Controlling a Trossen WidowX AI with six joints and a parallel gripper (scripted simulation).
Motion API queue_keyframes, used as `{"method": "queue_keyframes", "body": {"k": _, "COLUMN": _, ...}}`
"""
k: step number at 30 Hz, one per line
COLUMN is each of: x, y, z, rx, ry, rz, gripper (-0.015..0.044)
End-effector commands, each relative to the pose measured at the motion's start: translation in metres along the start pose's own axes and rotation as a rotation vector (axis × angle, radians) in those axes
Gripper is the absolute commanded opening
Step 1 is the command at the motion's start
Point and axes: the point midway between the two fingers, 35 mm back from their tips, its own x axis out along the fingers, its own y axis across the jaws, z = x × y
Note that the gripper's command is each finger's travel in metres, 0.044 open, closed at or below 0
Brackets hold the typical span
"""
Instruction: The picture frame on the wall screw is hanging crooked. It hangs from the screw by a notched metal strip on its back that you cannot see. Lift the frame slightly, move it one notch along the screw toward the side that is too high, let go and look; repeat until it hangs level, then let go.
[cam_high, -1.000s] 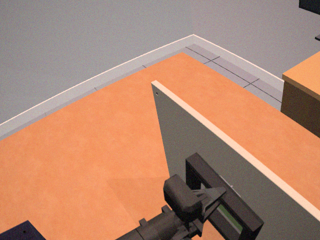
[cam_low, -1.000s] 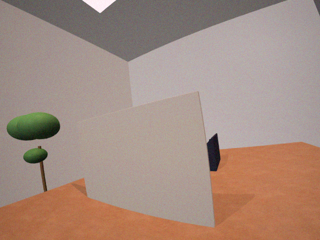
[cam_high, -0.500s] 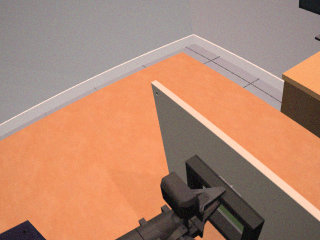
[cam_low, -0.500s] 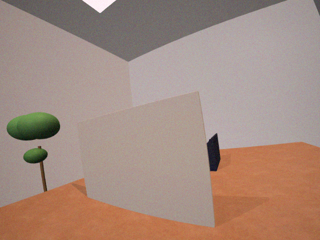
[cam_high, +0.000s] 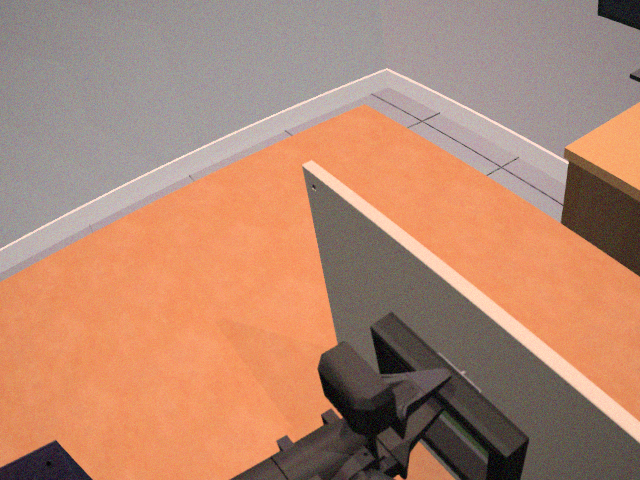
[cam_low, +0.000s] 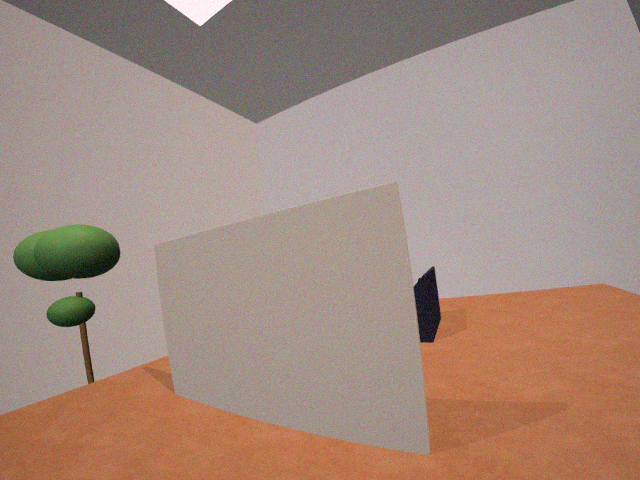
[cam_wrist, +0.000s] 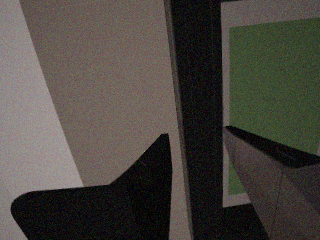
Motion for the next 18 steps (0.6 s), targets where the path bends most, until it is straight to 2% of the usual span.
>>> {"method": "queue_keyframes", "body": {"k": 1, "x": 0.000, "y": 0.000, "z": 0.000, "rx": 0.005, "ry": 0.000, "rz": -0.001, "gripper": 0.0260}}
{"method": "queue_keyframes", "body": {"k": 6, "x": -0.005, "y": 0.001, "z": 0.002, "rx": 0.012, "ry": 0.000, "rz": -0.001, "gripper": 0.0260}}
{"method": "queue_keyframes", "body": {"k": 18, "x": -0.086, "y": 0.001, "z": 0.005, "rx": 0.141, "ry": 0.002, "rz": 0.001, "gripper": 0.0260}}
